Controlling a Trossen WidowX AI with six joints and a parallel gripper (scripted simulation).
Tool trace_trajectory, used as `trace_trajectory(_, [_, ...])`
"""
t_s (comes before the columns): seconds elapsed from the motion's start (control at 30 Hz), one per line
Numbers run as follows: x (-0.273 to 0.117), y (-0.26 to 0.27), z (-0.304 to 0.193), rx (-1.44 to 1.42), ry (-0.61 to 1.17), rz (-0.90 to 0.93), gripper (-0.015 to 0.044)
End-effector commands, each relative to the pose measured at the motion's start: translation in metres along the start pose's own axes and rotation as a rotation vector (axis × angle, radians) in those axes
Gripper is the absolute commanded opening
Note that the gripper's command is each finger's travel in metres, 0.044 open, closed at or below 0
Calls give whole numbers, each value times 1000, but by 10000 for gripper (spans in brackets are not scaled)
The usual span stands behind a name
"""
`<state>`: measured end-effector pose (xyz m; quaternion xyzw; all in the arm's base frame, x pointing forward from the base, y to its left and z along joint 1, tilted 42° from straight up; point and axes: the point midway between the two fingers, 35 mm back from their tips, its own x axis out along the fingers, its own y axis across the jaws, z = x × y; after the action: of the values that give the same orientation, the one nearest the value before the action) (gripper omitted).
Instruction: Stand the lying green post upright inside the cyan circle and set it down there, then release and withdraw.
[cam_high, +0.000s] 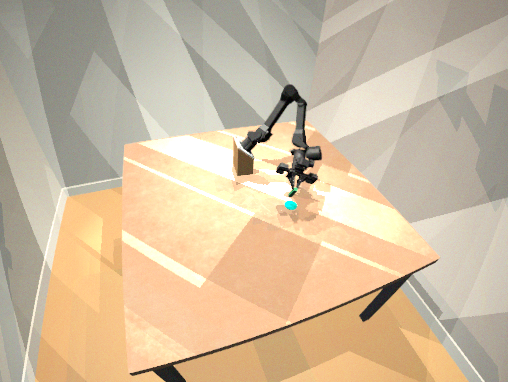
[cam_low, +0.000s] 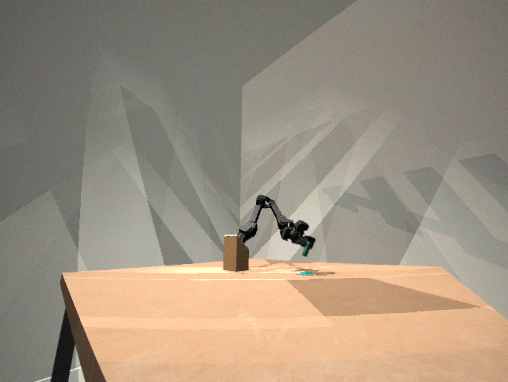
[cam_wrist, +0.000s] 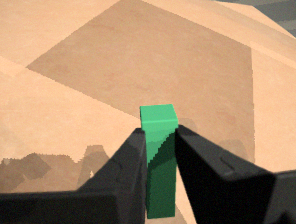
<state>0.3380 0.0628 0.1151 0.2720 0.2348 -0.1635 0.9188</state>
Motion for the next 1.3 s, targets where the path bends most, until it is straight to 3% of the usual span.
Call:
trace_trajectory(0.0, [-4, -2, 1, 21, -29, 5, 23])
trace_trajectory(1.27, [-34, -7, 8, 212, -255, 71, 23])
